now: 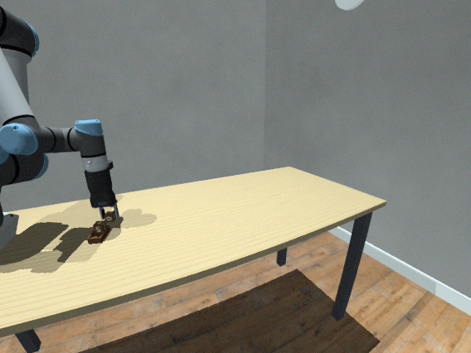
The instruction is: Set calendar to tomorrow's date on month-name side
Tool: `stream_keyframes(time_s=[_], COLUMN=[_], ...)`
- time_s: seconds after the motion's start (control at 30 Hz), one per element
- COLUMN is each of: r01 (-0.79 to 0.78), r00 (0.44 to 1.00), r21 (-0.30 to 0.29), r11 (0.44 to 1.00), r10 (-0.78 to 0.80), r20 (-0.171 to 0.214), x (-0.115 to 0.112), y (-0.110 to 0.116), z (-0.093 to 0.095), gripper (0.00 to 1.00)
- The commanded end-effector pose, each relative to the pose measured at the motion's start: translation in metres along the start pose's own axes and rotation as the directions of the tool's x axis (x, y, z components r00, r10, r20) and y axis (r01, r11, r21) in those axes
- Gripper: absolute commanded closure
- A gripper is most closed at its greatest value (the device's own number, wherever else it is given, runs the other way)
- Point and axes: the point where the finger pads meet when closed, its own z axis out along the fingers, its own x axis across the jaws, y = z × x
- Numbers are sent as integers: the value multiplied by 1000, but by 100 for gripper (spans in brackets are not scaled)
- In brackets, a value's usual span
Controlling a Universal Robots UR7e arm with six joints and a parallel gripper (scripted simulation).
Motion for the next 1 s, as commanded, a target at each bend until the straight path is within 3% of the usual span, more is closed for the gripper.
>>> stream_keyframes(time_s=[0.0,0.77,0.8,0.97], r01=[0,0,0,0], r00=[1000,1000,1000,1000], r21=[0,0,0,0], r11=[1000,1000,1000,1000], r10=[0,0,0,0], r20=[-1,-1,-1,-1], x=[0,0,0,0], y=[0,0,0,0], z=[0,0,0,0], gripper=[13,13,43,43])
